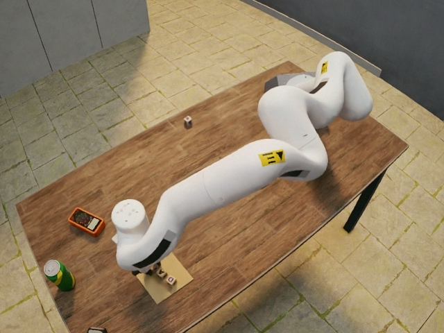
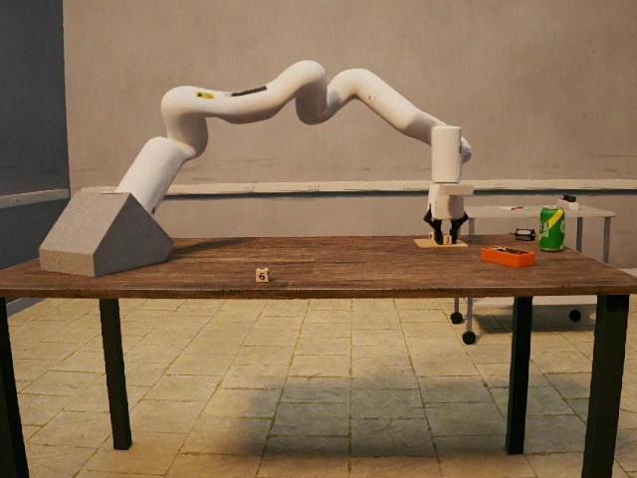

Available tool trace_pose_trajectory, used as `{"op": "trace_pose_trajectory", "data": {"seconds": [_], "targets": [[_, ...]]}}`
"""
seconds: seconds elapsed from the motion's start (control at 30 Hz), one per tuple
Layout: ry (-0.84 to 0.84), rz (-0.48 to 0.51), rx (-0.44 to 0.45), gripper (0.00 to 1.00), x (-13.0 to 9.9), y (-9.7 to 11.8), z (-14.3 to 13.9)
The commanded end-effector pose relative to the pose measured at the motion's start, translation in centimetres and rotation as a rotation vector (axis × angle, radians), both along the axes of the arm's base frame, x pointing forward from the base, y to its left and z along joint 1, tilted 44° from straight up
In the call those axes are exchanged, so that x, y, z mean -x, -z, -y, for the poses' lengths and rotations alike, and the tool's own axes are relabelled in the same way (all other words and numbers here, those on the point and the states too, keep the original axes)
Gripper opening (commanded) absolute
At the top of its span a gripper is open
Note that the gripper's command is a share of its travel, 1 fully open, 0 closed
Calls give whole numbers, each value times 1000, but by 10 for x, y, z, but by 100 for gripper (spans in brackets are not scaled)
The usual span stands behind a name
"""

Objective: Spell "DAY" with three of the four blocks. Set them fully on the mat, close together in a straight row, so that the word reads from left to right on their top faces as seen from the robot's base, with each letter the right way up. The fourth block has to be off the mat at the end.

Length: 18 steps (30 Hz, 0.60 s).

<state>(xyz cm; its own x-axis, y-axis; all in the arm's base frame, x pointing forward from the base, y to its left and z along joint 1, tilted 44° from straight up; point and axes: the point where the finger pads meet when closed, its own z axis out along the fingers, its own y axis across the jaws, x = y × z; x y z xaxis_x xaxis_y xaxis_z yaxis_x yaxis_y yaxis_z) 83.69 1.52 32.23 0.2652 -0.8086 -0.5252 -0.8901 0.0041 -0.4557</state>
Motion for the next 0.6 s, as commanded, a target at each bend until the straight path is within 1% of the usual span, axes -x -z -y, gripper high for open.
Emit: {"op": "trace_pose_trajectory", "data": {"seconds": [0.0,0.1,0.23,0.57], "targets": [[1,2,0,43,1,-3,2],[1,2,0,43,1,-5,3],[1,2,0,43,6,-14,11],[1,2,0,43,26,-52,42]]}}
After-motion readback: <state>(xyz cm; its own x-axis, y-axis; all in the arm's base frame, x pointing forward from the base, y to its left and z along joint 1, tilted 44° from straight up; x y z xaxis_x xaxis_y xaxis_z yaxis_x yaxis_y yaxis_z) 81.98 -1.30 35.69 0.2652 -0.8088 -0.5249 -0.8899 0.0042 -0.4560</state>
